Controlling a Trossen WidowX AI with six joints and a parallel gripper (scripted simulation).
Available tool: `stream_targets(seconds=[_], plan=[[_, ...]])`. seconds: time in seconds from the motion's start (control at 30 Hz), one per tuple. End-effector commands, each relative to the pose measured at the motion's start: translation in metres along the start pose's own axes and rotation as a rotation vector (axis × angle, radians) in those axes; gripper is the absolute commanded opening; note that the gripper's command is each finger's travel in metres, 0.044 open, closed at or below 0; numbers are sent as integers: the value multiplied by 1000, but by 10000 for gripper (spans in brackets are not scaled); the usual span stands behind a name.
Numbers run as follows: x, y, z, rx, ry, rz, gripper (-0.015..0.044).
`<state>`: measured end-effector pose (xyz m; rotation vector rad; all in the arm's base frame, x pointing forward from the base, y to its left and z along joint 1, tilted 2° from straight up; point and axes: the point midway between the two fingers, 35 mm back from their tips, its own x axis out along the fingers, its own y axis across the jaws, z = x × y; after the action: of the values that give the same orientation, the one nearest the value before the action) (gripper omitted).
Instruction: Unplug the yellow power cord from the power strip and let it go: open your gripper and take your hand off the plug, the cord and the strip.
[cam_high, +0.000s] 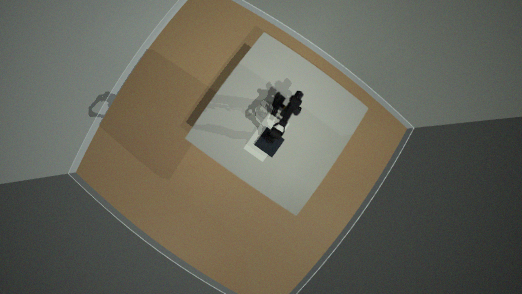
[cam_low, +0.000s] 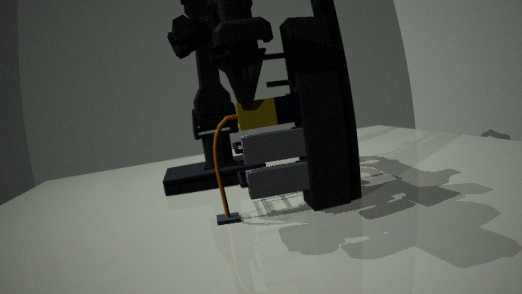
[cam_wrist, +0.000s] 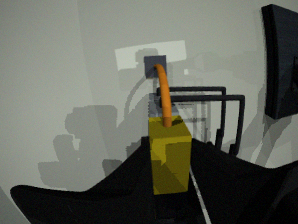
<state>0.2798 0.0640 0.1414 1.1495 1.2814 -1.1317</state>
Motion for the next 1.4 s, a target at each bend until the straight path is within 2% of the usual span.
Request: stream_targets(seconds=[0.0, 0.53, 0.97, 1.1, 1.23, 1.37], plan=[[-1, 1, 20, 15, -41, 3, 0], [-2, -1, 47, 16, -42, 3, 0], [-1, 0, 39, 18, -41, 2, 341], [-6, 1, 59, 18, -42, 2, 440], [-15, -1, 97, 18, -46, 2, 440], [-16, -2, 99, 18, -46, 2, 440]])
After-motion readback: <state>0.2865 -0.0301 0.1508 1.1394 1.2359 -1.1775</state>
